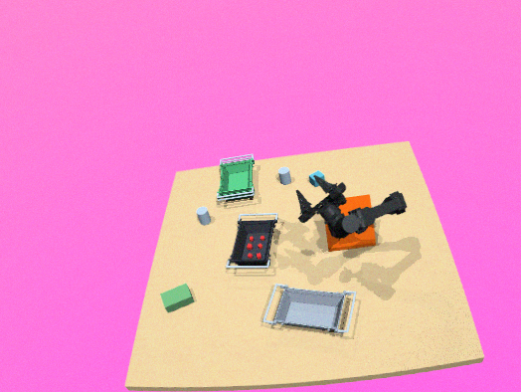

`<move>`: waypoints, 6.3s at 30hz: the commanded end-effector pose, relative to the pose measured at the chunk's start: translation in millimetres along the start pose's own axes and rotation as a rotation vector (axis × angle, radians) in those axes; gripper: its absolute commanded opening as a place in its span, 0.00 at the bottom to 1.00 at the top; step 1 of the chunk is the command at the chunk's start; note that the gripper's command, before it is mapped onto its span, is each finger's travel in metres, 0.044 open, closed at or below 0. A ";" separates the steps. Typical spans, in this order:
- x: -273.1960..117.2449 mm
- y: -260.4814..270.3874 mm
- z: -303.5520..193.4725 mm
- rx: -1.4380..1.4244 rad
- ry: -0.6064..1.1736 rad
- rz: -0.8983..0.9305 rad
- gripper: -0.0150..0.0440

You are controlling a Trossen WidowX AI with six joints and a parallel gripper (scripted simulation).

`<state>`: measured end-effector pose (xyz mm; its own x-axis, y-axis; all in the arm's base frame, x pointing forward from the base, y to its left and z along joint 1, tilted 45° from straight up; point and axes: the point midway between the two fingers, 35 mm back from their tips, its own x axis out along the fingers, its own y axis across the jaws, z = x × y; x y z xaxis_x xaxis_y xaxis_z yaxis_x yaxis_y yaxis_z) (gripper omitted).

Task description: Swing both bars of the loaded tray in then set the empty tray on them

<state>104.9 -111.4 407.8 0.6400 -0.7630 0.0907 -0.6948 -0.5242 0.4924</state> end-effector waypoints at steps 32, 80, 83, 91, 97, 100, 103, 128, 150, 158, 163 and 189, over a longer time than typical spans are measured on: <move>13.4 -339.3 -10.6 -1.805 0.946 -1.285 0.40; -66.8 -481.1 72.3 -1.210 2.057 -1.772 0.40; -59.1 -475.7 73.3 -1.211 2.057 -1.772 0.40; -37.0 -460.7 81.0 -1.212 2.056 -1.773 0.40; -27.3 -457.5 93.2 -1.213 2.056 -1.774 0.40; -23.3 -457.5 102.0 -1.213 2.056 -1.774 0.40; -21.0 -459.7 112.4 -1.214 2.056 -1.774 0.40; -0.5 -445.8 117.4 -1.213 2.048 -1.782 0.40; -0.5 -445.8 117.4 -1.213 2.048 -1.782 0.40; 46.1 -399.3 92.4 -1.219 1.946 -1.797 0.40; 43.2 -411.6 109.2 -1.207 1.954 -1.817 0.40; 113.6 -429.7 321.2 -1.231 2.052 -1.777 0.40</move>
<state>368.4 -93.0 -71.0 -0.0860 0.7021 -0.7069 0.0346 0.7112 0.7022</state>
